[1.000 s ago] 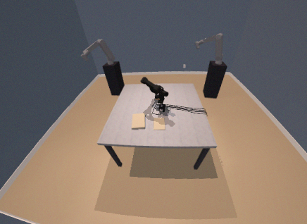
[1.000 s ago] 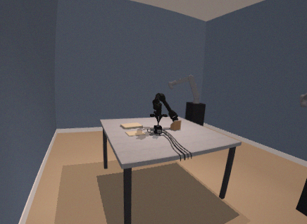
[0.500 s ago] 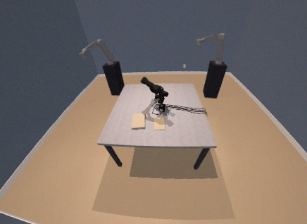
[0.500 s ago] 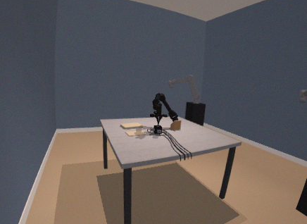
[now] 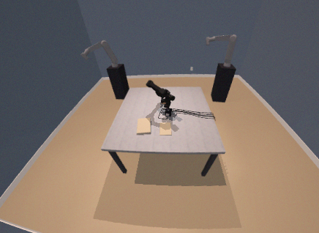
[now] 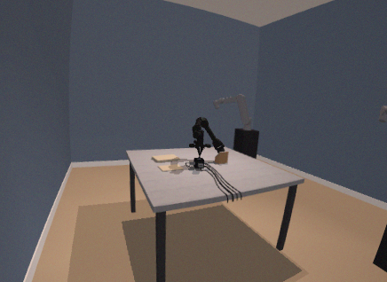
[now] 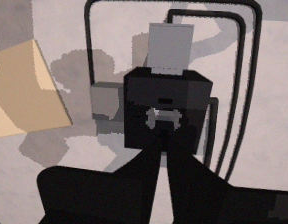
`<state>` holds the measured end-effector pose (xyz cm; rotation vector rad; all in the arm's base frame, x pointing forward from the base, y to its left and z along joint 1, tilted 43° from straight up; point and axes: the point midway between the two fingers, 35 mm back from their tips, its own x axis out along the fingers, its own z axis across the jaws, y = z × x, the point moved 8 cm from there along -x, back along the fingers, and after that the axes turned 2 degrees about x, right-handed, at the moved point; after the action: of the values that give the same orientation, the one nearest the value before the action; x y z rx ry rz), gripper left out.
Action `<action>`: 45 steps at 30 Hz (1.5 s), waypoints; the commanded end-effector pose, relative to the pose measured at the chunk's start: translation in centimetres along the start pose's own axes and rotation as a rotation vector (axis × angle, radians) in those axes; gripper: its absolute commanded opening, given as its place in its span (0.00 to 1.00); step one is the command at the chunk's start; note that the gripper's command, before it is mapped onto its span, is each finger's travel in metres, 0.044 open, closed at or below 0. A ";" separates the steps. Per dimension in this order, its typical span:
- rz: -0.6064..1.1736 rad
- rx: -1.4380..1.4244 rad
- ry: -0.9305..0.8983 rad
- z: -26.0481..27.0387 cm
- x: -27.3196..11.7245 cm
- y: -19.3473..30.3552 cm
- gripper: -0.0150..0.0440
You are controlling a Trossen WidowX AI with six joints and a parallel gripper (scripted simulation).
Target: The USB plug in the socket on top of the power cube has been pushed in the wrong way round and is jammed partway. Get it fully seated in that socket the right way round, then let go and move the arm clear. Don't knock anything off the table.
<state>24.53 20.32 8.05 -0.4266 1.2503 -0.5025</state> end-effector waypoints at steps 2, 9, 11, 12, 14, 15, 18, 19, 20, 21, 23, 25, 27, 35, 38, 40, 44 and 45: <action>-0.002 -0.001 -0.001 0.1 0.2 0.0 0.25; -0.002 -0.001 -0.001 0.1 0.2 0.0 0.25; -0.002 -0.001 -0.001 0.1 0.3 0.0 0.25; -0.002 -0.001 -0.001 0.1 0.3 0.0 0.25; -0.002 -0.001 -0.001 0.1 0.3 0.0 0.25; -0.002 -0.001 -0.001 0.1 0.3 -0.1 0.25; -0.002 -0.001 -0.001 0.1 0.3 -0.1 0.25; -0.002 -0.001 -0.001 0.1 0.4 -0.1 0.25; -0.002 -0.001 -0.001 0.1 0.4 -0.1 0.25; -0.002 -0.001 -0.001 0.1 0.4 -0.1 0.25; -0.002 -0.001 -0.001 0.1 0.4 -0.1 0.25; -0.002 -0.001 -0.001 0.1 0.4 -0.1 0.25; -0.002 -0.001 -0.001 0.1 0.5 -0.1 0.25; -0.002 -0.001 -0.001 0.1 0.6 -0.1 0.25; -0.002 -0.001 -0.001 0.1 0.6 -0.1 0.25; -0.002 -0.001 -0.001 0.1 0.6 -0.1 0.25; -0.002 -0.001 -0.001 0.1 0.7 -0.1 0.25; -0.002 -0.001 -0.001 0.1 0.7 -0.1 0.25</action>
<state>24.62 20.05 7.70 -0.4255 1.2492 -0.4994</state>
